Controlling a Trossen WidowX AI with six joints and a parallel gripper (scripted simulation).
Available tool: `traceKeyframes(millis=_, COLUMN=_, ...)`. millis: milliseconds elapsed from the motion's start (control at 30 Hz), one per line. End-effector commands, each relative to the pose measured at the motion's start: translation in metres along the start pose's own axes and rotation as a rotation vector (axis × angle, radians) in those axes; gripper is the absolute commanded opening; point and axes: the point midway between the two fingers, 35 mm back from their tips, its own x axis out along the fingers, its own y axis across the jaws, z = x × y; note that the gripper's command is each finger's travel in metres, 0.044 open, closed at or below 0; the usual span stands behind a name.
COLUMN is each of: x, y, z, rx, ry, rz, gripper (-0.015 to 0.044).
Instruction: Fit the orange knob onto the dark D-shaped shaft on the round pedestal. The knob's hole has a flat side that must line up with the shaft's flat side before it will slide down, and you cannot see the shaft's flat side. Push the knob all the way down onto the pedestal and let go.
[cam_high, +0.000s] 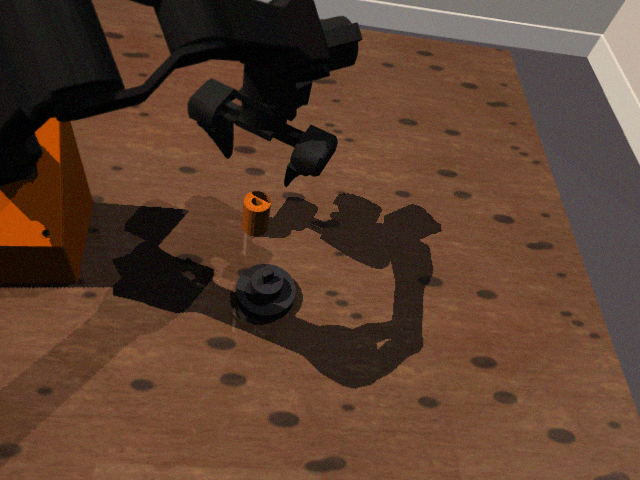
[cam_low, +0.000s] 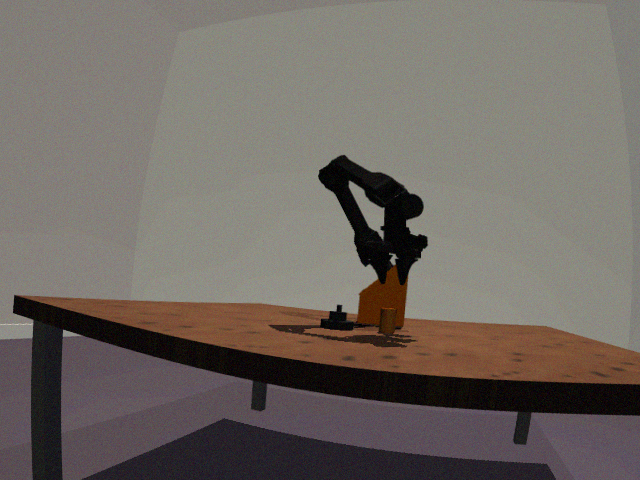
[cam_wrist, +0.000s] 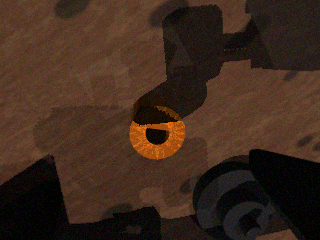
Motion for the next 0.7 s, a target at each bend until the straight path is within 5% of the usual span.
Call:
traceKeyframes(millis=0, x=-0.0042, y=-0.0037, z=-0.0006, rx=0.005, ry=0.026, rz=-0.027, gripper=0.044)
traceKeyframes(millis=167, x=-0.0041, y=-0.0037, z=-0.0006, rx=0.022, ry=0.026, rz=-0.027, gripper=0.044)
traceKeyframes(millis=500, x=-0.0017, y=-0.0039, z=-0.0007, rx=0.944, ry=0.011, rz=-0.038, gripper=0.044)
traceKeyframes(millis=667, x=-0.0015, y=-0.0039, z=-0.0007, rx=1.012, ry=0.01, rz=-0.038, gripper=0.044)
